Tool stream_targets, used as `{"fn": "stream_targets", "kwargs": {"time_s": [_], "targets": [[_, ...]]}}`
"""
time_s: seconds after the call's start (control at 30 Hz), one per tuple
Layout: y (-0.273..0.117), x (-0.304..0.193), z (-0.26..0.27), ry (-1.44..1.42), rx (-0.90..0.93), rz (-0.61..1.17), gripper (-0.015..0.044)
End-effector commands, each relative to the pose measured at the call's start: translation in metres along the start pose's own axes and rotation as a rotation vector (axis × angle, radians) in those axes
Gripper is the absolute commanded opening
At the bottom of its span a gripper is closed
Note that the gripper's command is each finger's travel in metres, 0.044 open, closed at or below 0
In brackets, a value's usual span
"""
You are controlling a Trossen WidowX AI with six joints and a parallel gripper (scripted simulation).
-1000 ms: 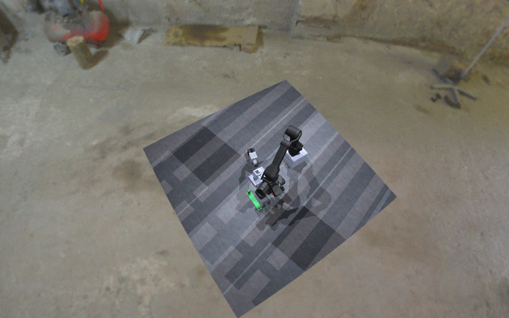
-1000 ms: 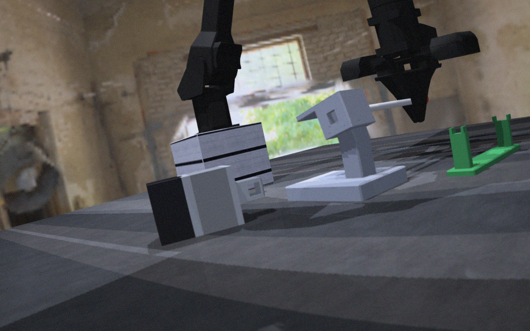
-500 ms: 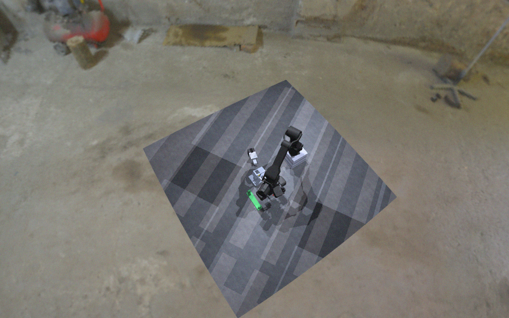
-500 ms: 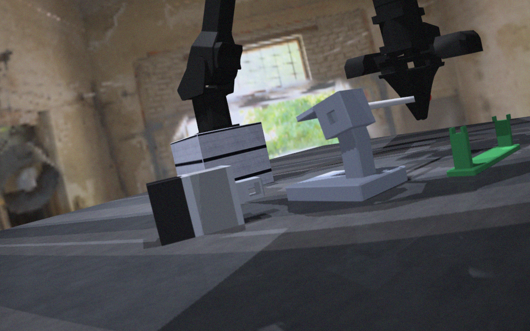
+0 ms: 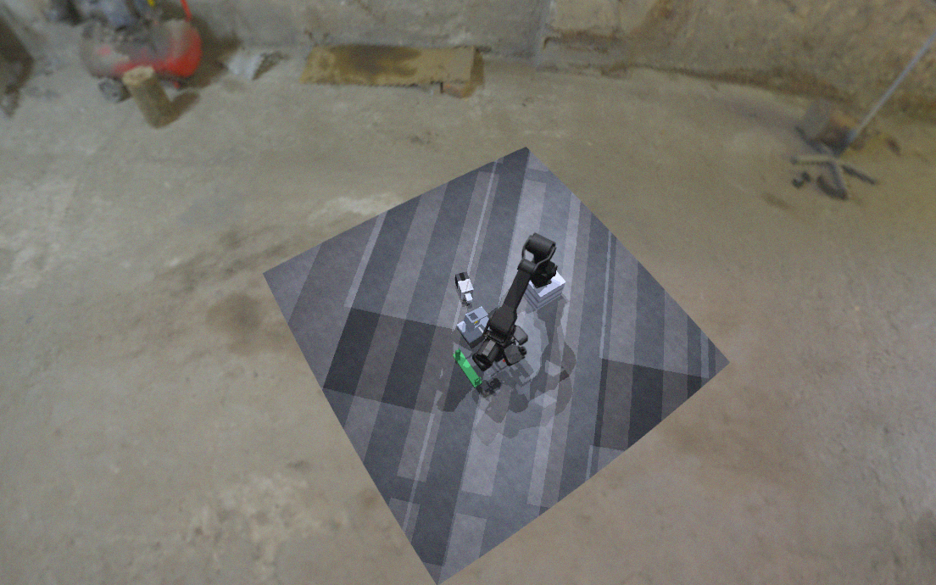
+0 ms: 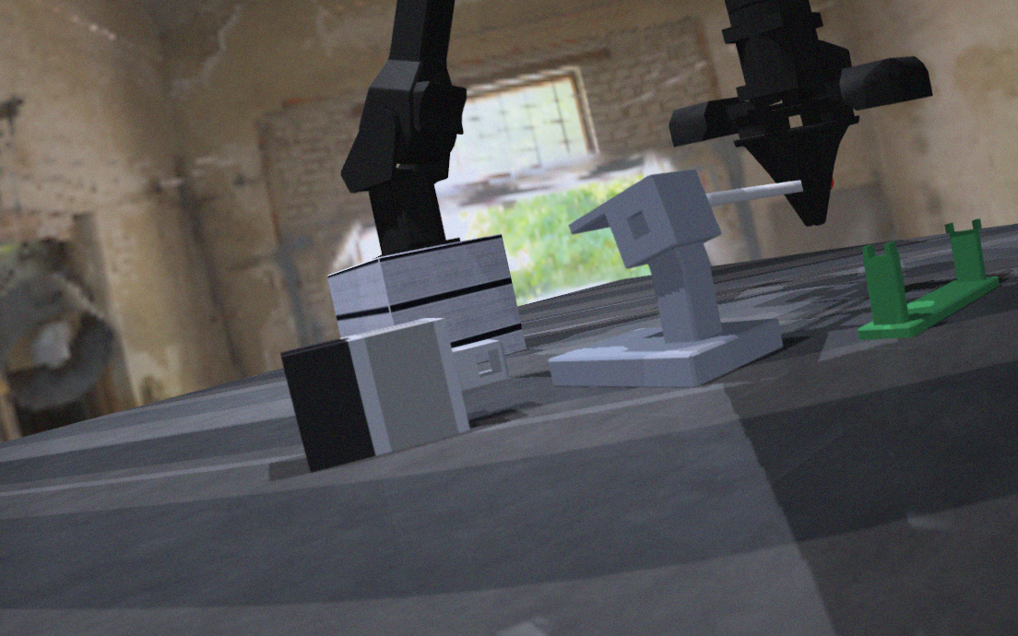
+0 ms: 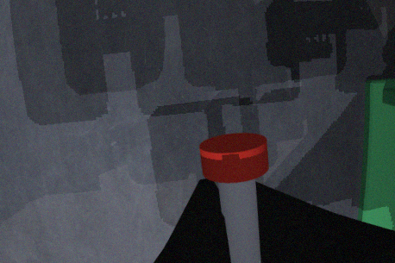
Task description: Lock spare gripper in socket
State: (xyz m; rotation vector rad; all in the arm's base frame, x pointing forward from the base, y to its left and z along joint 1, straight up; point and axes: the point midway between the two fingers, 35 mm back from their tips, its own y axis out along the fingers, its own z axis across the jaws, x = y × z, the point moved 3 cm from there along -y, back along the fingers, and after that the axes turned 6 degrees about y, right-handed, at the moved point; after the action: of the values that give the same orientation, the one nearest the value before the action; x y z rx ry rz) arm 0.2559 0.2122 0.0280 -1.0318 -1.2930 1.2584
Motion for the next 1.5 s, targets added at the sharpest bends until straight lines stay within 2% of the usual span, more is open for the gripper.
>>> {"fn": "stream_targets", "kwargs": {"time_s": [0.0,0.53,0.8,1.47], "targets": [[-0.003,0.003,-0.001,0.005,-0.002,-0.007,0.0000],[-0.028,0.000,0.007,0.003,0.022,0.013,0.0000],[-0.022,-0.001,0.008,0.004,0.030,0.017,0.0000],[-0.032,0.031,-0.043,0.024,0.024,0.013,0.0000]]}}
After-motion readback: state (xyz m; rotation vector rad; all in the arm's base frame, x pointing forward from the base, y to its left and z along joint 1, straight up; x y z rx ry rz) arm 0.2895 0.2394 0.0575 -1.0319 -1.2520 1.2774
